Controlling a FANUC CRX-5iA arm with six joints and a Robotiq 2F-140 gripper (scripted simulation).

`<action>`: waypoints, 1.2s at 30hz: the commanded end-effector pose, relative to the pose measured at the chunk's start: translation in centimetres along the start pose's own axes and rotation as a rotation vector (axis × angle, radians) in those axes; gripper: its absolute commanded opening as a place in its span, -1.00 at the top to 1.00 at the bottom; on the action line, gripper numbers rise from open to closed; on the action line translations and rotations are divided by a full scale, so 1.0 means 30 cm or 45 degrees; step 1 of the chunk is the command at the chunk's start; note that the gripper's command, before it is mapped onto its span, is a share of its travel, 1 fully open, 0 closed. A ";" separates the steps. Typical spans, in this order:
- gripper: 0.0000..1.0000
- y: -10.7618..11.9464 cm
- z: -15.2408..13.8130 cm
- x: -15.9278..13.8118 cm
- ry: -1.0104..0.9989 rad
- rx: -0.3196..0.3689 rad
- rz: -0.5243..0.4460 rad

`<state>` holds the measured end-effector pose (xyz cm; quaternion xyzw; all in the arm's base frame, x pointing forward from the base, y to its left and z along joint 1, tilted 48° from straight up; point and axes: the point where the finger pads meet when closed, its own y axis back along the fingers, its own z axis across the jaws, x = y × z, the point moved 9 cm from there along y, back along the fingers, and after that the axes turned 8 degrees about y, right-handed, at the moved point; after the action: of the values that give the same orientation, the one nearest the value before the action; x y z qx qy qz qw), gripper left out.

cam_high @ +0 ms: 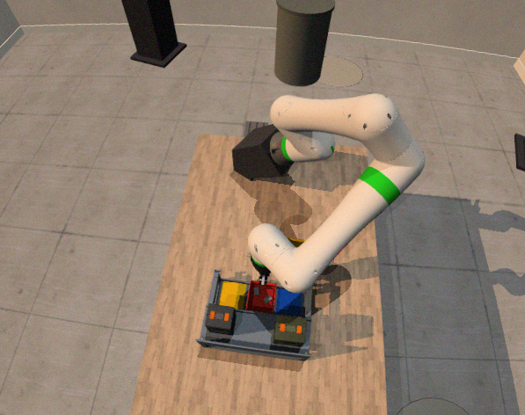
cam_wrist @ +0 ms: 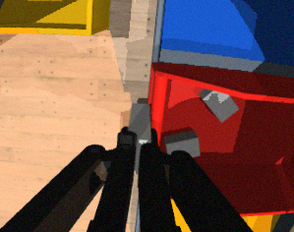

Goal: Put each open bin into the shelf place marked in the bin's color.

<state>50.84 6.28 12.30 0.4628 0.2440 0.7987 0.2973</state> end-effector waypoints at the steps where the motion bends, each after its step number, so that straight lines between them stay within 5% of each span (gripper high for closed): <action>1: 1.00 0.001 0.005 -0.001 0.000 0.000 0.000; 36: 1.00 0.001 0.034 -0.005 0.000 0.000 0.000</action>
<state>51.78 6.29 12.67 0.4628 0.2440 0.7987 0.2973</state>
